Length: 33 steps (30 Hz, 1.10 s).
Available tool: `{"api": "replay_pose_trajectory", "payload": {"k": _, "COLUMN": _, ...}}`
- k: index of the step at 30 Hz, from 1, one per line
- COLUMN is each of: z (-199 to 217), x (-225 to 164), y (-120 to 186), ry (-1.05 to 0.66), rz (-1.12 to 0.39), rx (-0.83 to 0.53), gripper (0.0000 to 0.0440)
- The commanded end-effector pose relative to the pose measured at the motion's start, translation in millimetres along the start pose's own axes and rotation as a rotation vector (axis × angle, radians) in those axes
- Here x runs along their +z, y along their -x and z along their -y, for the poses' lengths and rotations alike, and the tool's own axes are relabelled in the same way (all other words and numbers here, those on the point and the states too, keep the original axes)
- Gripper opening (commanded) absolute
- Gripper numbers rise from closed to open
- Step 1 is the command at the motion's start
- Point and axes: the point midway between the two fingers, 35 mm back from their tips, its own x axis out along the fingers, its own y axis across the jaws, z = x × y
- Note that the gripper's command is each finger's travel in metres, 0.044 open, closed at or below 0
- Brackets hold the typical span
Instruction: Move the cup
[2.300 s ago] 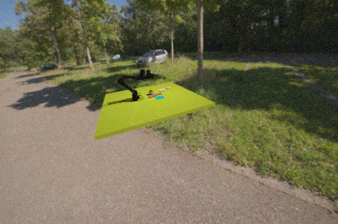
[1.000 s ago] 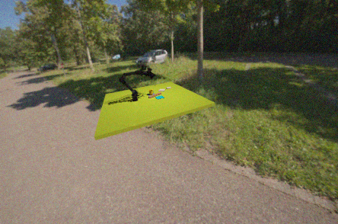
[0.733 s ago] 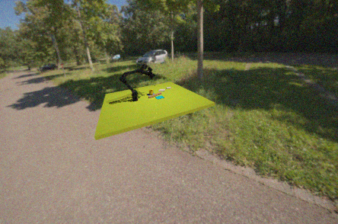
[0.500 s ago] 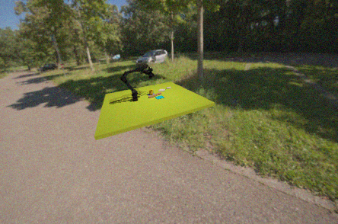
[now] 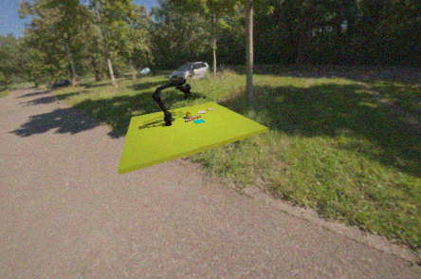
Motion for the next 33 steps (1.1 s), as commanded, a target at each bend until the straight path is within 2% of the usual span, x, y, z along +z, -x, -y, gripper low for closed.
{"api": "replay_pose_trajectory", "payload": {"k": 1, "z": -2.8, "x": -4.2, "y": -0.9, "ry": -0.046, "rz": -0.038, "rx": -0.02, "gripper": 0.0165}}
{"api": "replay_pose_trajectory", "payload": {"k": 21, "z": 8.5, "x": -35.9, "y": -13.7, "ry": -0.251, "rz": -0.228, "rx": -0.247, "gripper": 0.0144}}
{"api": "replay_pose_trajectory", "payload": {"k": 33, "z": 33.8, "x": -57.2, "y": -26.8, "ry": -0.294, "rz": -0.317, "rx": -0.429, "gripper": 0.0155}}
